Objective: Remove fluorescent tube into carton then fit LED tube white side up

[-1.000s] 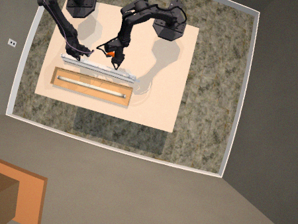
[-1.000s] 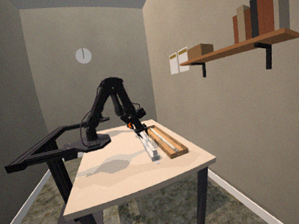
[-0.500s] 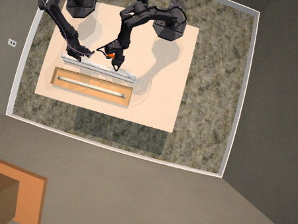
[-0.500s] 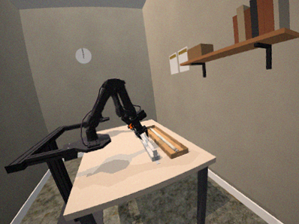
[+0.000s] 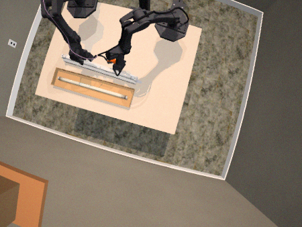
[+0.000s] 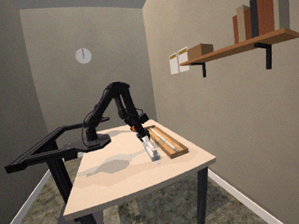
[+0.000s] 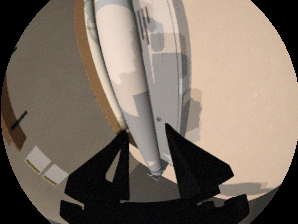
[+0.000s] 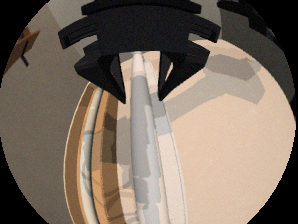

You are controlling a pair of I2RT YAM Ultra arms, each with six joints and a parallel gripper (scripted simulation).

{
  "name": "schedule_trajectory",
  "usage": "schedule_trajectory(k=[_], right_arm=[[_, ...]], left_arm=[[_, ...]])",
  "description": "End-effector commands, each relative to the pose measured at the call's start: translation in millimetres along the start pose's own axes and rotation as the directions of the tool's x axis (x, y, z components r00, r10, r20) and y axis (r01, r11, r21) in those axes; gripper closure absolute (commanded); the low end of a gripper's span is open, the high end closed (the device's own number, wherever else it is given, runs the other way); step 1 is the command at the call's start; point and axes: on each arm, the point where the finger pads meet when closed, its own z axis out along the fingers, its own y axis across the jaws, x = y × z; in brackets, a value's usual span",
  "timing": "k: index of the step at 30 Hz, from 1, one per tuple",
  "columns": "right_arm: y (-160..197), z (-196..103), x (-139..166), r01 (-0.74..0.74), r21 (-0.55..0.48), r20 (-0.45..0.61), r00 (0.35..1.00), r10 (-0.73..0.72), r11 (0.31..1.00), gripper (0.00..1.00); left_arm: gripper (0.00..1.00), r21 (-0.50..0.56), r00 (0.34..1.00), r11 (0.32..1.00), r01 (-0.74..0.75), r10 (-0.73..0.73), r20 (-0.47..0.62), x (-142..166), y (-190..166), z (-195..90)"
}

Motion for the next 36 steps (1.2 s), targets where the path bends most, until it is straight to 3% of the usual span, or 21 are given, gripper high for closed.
schedule_trajectory(k=[1,3,4,20,21,36], right_arm=[[-22,3,-4,-0.02,0.055,0.028,0.999,0.018,0.998,0.51],[-30,-7,-13,-0.015,0.078,0.043,0.999,0.011,0.997,0.51],[-36,-9,-13,-0.021,0.09,0.046,0.999,0.017,0.996,0.51],[-36,-10,-13,-0.021,0.091,0.046,0.999,0.017,0.996,0.51],[-36,-10,-13,-0.021,0.091,0.046,0.999,0.017,0.996,0.89],[-37,-10,-11,-0.023,0.095,0.036,0.999,0.019,0.995,0.89]], left_arm=[[0.51,-0.011,1.0,1.0,0.018,-0.018,0.009,-2,12,5],[0.51,-0.041,1.0,0.999,0.017,-0.016,0.022,-12,22,-4],[0.89,-0.042,0.999,0.999,0.022,-0.021,0.026,-13,24,-4],[0.89,-0.047,0.999,0.999,0.026,-0.025,0.028,-14,25,-4],[0.89,-0.047,0.999,0.999,0.026,-0.025,0.028,-14,25,-4],[0.89,-0.041,0.999,0.999,0.024,-0.023,0.029,-14,22,-3]])
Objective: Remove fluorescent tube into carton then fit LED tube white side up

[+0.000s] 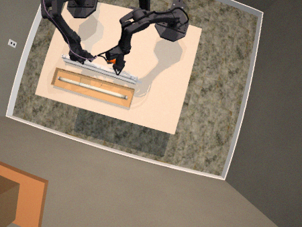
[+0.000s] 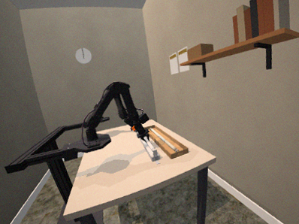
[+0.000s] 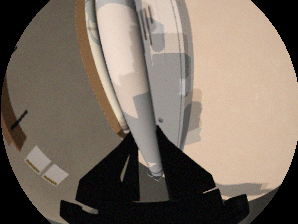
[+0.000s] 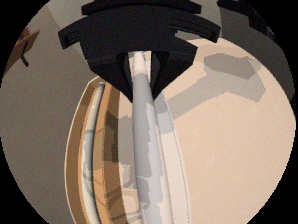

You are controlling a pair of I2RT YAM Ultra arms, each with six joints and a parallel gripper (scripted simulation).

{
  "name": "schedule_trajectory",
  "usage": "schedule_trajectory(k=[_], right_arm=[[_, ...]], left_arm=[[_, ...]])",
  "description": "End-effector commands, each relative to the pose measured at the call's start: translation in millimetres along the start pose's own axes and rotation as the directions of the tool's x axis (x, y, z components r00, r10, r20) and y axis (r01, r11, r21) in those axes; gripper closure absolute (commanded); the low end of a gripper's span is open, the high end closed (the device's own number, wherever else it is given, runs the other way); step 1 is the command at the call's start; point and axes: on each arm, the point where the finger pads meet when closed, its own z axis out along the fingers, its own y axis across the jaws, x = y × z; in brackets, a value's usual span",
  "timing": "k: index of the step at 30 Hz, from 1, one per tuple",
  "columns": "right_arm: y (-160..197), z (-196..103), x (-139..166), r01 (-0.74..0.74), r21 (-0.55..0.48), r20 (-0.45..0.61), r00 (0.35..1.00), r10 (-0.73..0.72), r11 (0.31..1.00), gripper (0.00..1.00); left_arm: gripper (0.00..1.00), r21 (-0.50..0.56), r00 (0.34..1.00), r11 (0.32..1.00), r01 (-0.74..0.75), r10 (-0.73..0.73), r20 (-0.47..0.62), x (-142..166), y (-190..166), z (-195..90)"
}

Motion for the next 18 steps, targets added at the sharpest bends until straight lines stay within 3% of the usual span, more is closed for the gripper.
schedule_trajectory(k=[1,10,13,14,18], right_arm=[[-34,-11,-10,-0.019,0.087,0.028,0.999,0.017,0.996,0.89],[-22,-10,-5,-0.02,0.028,0.023,1.0,0.019,0.999,0.89],[-28,-10,-6,-0.022,0.051,0.029,0.999,0.021,0.998,0.89],[-14,-4,-3,-0.012,-0.002,0.017,1.0,0.012,1.0,0.89],[-10,-2,0,-0.019,-0.033,0.011,1.0,0.019,0.999,0.89]], left_arm=[[0.89,-0.039,0.999,0.999,0.022,-0.021,0.027,-13,20,-4],[0.89,-0.007,0.999,0.999,0.036,-0.036,0.017,-4,22,-3],[0.89,-0.021,0.999,0.999,0.03,-0.029,0.018,-8,22,-6],[0.89,0.01,1.0,1.0,0.024,-0.024,0.019,-6,15,-3],[0.89,0.027,0.999,0.999,0.032,-0.032,0.014,-4,20,-4]])
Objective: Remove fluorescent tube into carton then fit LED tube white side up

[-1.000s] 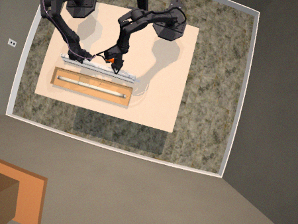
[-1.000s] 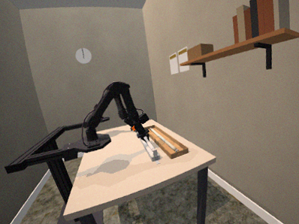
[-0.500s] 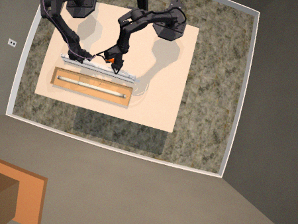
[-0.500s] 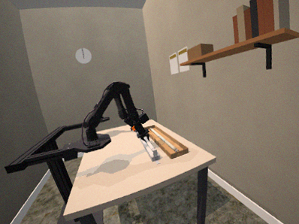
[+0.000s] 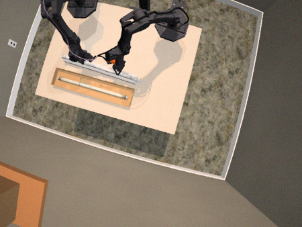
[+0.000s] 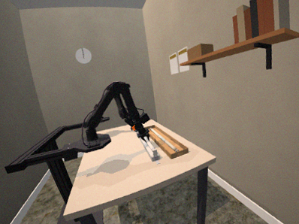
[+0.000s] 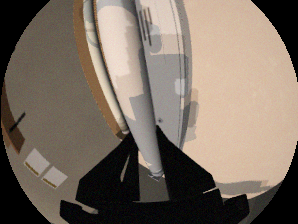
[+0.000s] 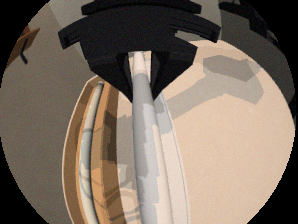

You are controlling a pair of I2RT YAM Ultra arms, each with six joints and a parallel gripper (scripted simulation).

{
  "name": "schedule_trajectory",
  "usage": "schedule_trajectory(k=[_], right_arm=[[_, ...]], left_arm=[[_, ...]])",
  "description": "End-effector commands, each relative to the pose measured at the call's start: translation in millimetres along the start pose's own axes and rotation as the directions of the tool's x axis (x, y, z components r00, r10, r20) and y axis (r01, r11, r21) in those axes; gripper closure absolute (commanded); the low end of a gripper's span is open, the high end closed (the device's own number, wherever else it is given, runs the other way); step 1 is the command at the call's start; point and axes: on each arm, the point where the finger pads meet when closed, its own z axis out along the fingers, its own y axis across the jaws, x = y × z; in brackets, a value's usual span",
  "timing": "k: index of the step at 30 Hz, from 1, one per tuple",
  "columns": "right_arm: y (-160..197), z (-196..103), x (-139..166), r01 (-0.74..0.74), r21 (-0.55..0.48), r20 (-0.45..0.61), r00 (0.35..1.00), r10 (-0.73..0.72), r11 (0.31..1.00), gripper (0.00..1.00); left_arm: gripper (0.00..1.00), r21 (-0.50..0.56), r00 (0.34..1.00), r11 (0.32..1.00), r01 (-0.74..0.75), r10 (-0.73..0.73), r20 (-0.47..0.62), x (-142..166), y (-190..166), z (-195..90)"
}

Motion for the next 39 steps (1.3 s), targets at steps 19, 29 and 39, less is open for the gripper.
schedule_trajectory(k=[19,29,39], right_arm=[[-9,-3,0,-0.003,-0.147,0.012,1.0,0.005,0.989,0.89],[-24,-4,-2,-0.019,-0.159,0.017,1.0,0.022,0.987,0.89],[-9,-3,0,-0.004,-0.327,0.014,1.0,0.009,0.945,0.89]], left_arm=[[0.89,0.142,0.999,0.989,0.03,-0.032,0.009,-4,20,-7],[0.89,0.186,0.999,0.982,0.033,-0.033,-0.001,-2,19,1],[0.89,0.351,1.0,0.936,0.021,-0.02,-0.007,1,5,0]])
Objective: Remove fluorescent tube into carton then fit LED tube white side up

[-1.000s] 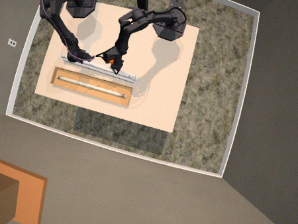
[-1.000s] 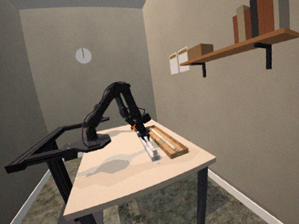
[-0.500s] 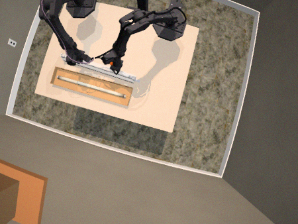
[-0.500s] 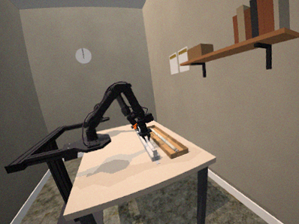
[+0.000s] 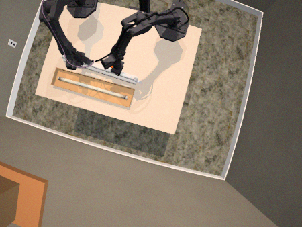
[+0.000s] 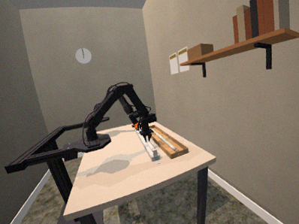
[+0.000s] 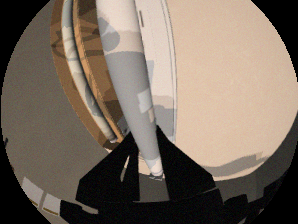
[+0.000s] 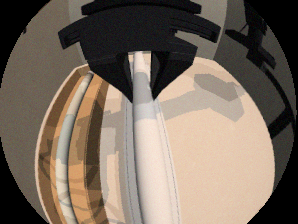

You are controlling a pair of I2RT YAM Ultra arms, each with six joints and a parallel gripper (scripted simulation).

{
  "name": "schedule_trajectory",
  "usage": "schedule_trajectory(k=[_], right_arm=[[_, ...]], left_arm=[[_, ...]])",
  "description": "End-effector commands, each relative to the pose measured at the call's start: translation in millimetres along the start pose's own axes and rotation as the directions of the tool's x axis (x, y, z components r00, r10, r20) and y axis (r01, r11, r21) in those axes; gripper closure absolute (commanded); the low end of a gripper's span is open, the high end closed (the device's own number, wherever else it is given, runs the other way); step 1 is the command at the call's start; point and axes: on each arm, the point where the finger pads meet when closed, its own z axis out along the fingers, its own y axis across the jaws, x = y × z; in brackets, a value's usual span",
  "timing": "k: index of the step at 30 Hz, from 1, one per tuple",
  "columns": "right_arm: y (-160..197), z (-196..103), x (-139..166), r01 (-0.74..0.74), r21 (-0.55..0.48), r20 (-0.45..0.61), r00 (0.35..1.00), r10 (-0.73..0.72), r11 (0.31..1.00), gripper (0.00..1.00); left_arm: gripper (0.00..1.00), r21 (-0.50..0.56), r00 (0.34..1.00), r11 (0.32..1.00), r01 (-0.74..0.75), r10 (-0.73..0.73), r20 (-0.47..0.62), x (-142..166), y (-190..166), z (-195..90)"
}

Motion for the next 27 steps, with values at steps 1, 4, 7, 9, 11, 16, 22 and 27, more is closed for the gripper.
schedule_trajectory(k=[1,4,7,9,11,16,22,27], right_arm=[[-8,-6,0,-0.004,-0.031,0.017,1.0,0.004,1.0,0.89],[-8,-6,0,-0.004,-0.063,0.018,1.0,0.005,0.998,0.89],[-22,-9,-2,-0.015,-0.005,0.024,1.0,0.015,1.0,0.89],[-9,-6,1,-0.007,-0.085,0.019,1.0,0.008,0.996,0.89],[-10,-6,0,-0.004,-0.097,0.02,1.0,0.006,0.995,0.89],[-9,-6,0,-0.004,-0.148,0.02,1.0,0.007,0.989,0.89],[-21,-6,-2,-0.006,-0.149,0.027,1.0,0.01,0.989,0.89],[-10,-6,0,-0.004,-0.232,0.022,1.0,0.009,0.973,0.89]], left_arm=[[0.89,0.055,1.0,0.998,0.019,-0.019,0.005,1,6,-2],[0.89,0.086,1.0,0.996,0.019,-0.02,0.005,1,6,-2],[0.89,0.033,0.999,0.999,0.031,-0.032,0.015,-3,20,-5],[0.89,0.103,1.0,0.995,0.016,-0.017,0.01,1,9,-2],[0.89,0.119,1.0,0.993,0.008,-0.01,0.012,0,8,-2],[0.89,0.17,1.0,0.985,0.008,-0.01,0.011,1,7,-2],[0.89,0.179,1.0,0.984,0.018,-0.022,0.016,-2,17,-1],[0.89,0.256,1.0,0.967,0.008,-0.012,0.015,1,7,-2]])
